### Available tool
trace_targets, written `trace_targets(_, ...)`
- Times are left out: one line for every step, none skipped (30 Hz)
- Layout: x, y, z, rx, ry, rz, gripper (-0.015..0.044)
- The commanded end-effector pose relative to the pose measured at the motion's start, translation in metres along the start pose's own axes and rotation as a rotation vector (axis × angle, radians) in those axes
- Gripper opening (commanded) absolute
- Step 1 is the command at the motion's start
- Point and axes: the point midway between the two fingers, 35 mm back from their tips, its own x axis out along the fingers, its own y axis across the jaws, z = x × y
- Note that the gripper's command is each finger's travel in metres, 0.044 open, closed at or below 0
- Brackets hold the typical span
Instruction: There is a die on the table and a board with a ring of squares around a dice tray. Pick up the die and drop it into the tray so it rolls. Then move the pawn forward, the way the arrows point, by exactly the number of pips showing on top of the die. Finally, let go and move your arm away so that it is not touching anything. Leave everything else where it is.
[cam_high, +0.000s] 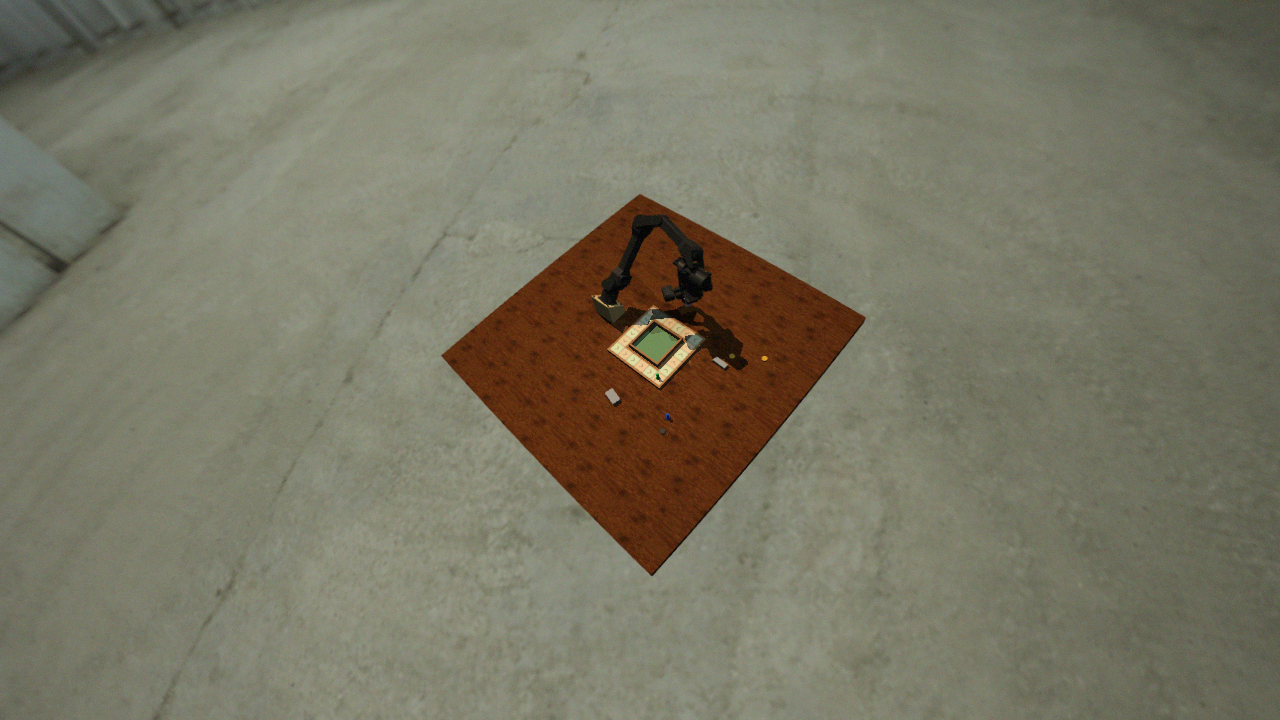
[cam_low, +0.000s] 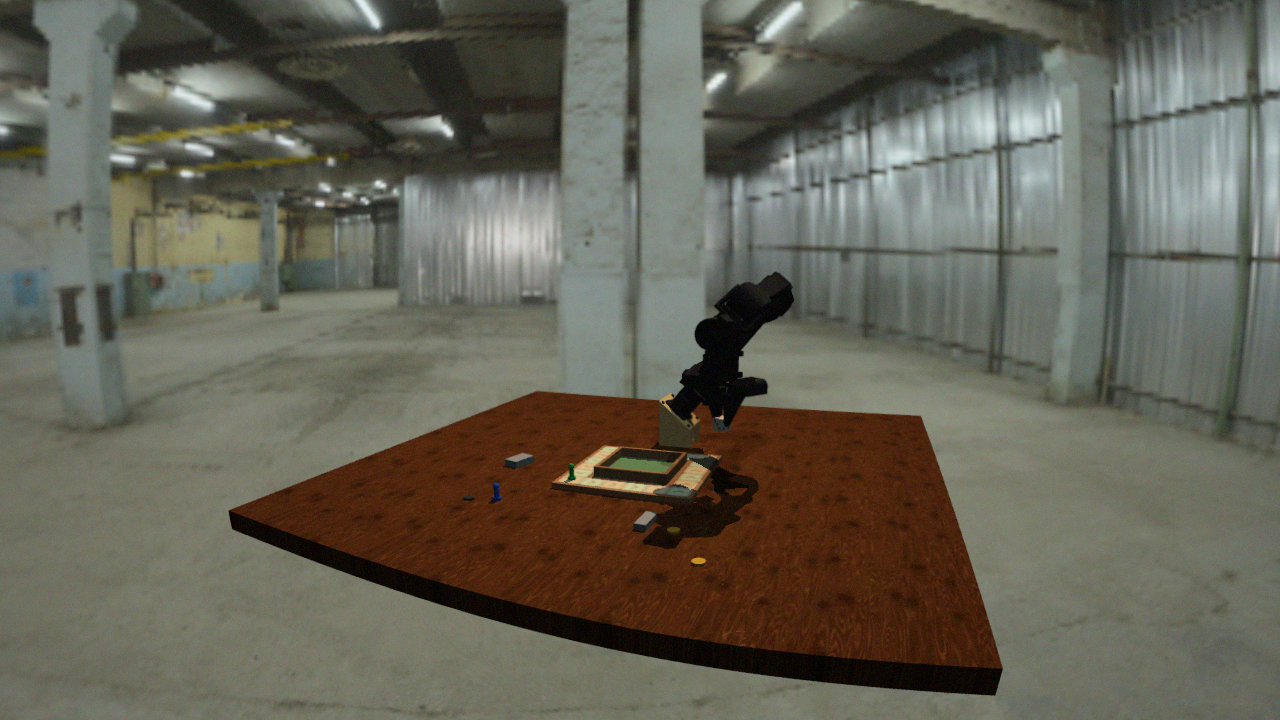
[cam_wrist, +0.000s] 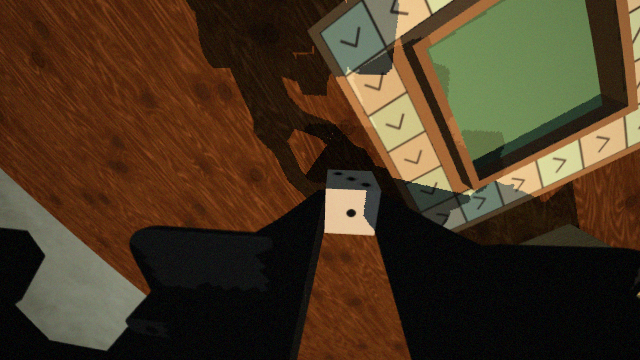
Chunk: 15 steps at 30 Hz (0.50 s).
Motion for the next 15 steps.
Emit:
trace_targets(0.009,-0.026,0.019,0.163,0.007,-0.019,0.0000)
trace_targets(0.011,-0.031,0.023,0.197,0.006,-0.020,0.0000)
trace_targets(0.012,-0.036,0.027,0.230,0.005,-0.021,0.0000)
trace_targets(0.013,-0.042,0.031,0.264,0.004,-0.022,0.0000)
trace_targets(0.014,-0.047,0.034,0.298,0.003,-0.023,0.0000)
trace_targets(0.015,-0.052,0.038,0.332,0.002,-0.023,0.0000)
trace_targets(0.017,-0.058,0.041,0.366,0.002,-0.024,0.0000)
trace_targets(0.018,-0.063,0.044,0.400,0.001,-0.024,0.0000)
trace_targets(0.019,-0.069,0.047,0.434,0.001,-0.025,0.0000)
trace_targets(0.020,-0.074,0.050,0.467,0.000,-0.025,0.0000)
trace_targets(0.021,-0.080,0.052,0.501,0.000,-0.025,0.0000)
trace_targets(0.023,-0.085,0.055,0.535,0.000,-0.025,0.0000)
trace_targets(0.024,-0.091,0.057,0.569,0.000,-0.025,0.0000)
trace_targets(0.025,-0.097,0.060,0.602,0.000,-0.025,0.0000)
trace_targets(0.026,-0.102,0.062,0.636,0.000,-0.025,0.0000)
